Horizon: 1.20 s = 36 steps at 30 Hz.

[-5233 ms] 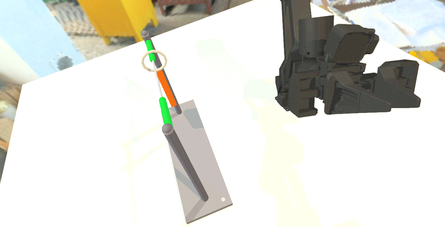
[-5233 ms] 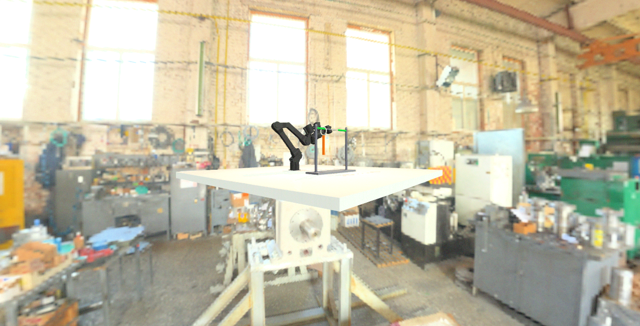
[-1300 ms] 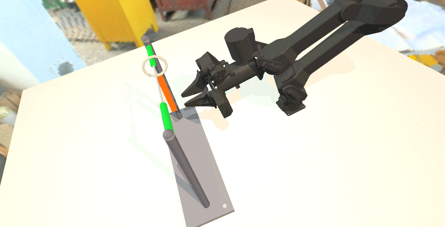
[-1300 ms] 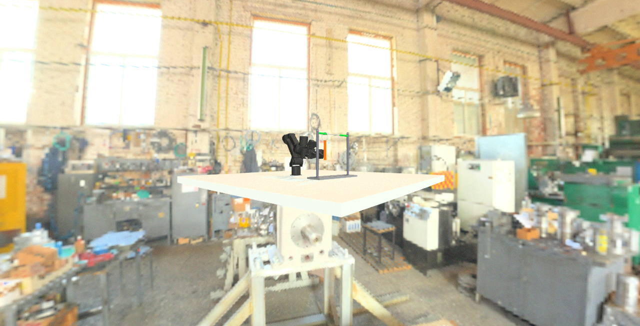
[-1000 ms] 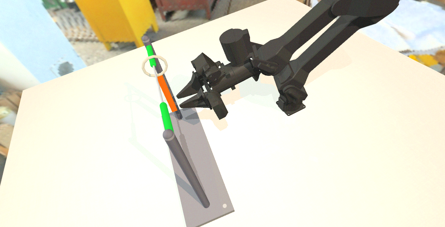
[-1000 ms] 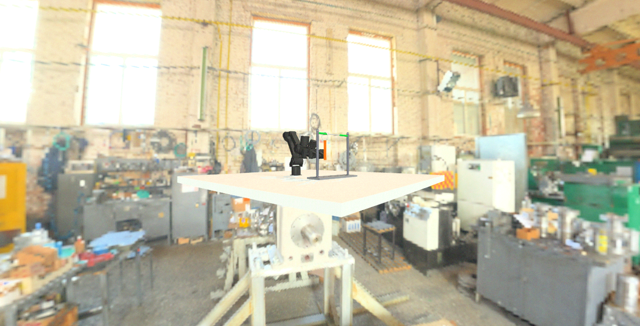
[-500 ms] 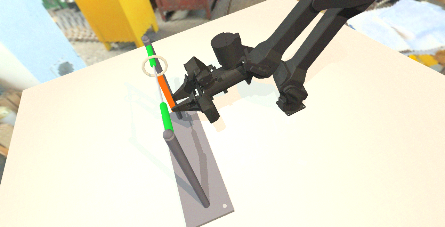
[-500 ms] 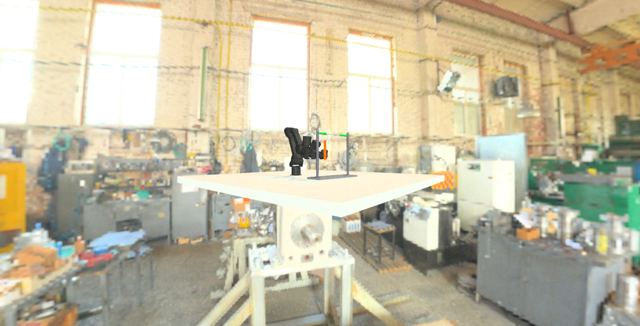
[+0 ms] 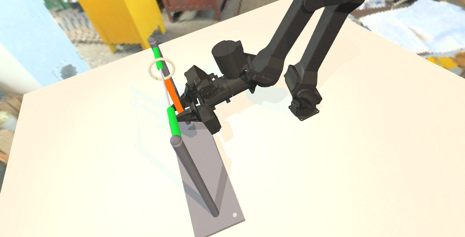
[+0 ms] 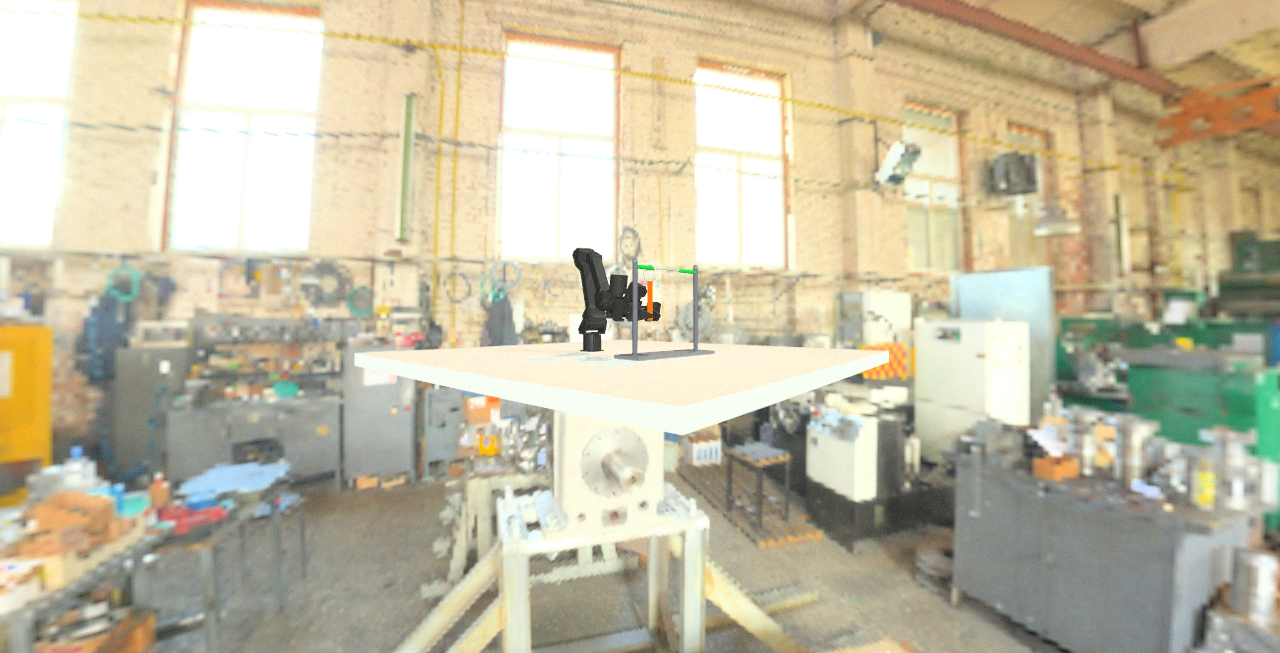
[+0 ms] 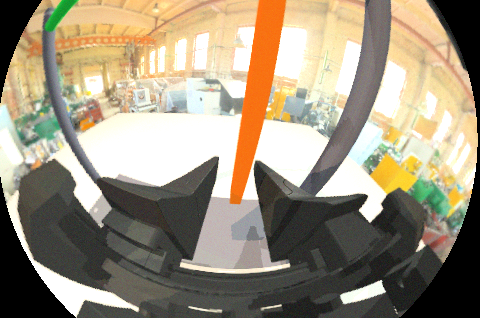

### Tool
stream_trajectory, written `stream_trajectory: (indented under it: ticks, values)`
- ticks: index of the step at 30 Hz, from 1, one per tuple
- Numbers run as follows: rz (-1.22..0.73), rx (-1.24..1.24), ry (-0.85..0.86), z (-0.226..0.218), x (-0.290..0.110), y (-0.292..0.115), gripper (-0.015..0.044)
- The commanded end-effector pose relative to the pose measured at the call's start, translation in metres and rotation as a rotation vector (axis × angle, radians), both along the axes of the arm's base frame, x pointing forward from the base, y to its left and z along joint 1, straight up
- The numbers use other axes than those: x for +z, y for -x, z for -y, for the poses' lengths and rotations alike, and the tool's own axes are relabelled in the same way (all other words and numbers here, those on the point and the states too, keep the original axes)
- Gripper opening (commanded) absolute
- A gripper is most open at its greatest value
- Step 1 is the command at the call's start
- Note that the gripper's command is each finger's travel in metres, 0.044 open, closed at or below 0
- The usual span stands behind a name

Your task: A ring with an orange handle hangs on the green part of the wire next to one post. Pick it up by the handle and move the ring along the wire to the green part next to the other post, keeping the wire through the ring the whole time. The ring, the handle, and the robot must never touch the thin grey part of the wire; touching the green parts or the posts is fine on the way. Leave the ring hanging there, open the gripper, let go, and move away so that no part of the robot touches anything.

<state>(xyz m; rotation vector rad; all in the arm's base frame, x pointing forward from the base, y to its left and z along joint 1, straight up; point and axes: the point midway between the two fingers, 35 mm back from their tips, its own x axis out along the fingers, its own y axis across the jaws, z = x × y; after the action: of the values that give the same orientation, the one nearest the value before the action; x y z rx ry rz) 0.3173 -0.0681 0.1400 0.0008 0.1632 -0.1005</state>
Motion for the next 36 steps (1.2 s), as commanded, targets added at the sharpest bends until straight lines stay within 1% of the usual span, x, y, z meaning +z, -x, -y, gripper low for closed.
stream_trajectory:
  ticks: [1,27,32,34,36]
  values:
    - [0.009,-0.004,-0.003,0.0007,-0.0001,-0.0076,0.0160]
    - [0.009,-0.004,-0.003,0.0007,-0.0013,-0.0097,0.0160]
    - [0.005,0.001,0.001,-0.0001,-0.0022,-0.0094,0.0029]
    - [0.005,0.001,0.001,-0.0001,-0.0022,-0.0094,0.0015]
    - [0.005,0.001,0.001,-0.0001,-0.0022,-0.0094,-0.0037]
